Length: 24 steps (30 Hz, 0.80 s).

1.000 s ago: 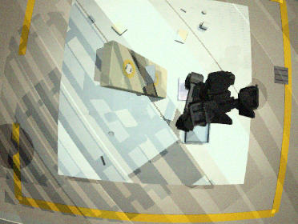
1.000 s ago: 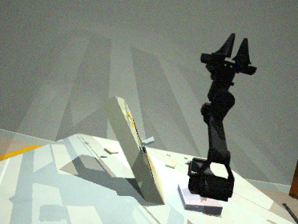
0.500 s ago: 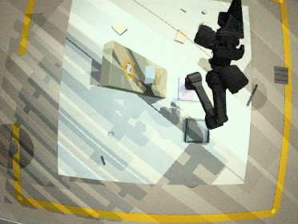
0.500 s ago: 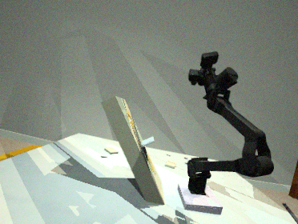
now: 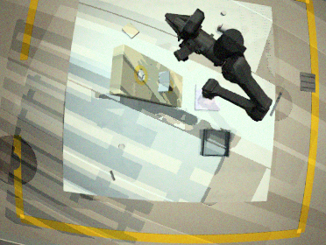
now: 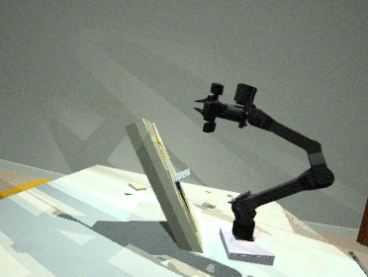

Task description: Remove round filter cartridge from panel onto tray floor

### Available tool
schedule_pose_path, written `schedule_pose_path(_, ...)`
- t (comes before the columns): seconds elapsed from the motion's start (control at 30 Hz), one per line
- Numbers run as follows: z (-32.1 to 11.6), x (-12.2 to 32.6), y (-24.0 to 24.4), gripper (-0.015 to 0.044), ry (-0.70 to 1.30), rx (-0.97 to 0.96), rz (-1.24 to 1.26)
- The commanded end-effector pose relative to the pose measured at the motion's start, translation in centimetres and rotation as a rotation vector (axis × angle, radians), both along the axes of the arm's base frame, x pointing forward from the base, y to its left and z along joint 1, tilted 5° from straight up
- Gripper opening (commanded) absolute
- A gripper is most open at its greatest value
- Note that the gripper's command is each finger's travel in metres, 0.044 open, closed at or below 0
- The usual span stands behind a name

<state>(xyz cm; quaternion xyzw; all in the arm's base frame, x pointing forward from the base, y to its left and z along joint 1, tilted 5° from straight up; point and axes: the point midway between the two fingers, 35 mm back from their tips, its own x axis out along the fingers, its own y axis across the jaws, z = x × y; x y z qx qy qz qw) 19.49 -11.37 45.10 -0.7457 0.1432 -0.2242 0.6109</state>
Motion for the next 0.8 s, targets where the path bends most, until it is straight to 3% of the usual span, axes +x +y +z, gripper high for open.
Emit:
schedule_pose_path(0.0,-4.8,3.5,3.9,0.0113,0.189,0.249,0.23)
schedule_pose_path(0.23,-12.1,4.4,11.0,0.0113,0.554,0.554,0.461)
schedule_pose_path(0.77,-12.4,4.9,11.2,0.0113,0.564,0.561,0.465)
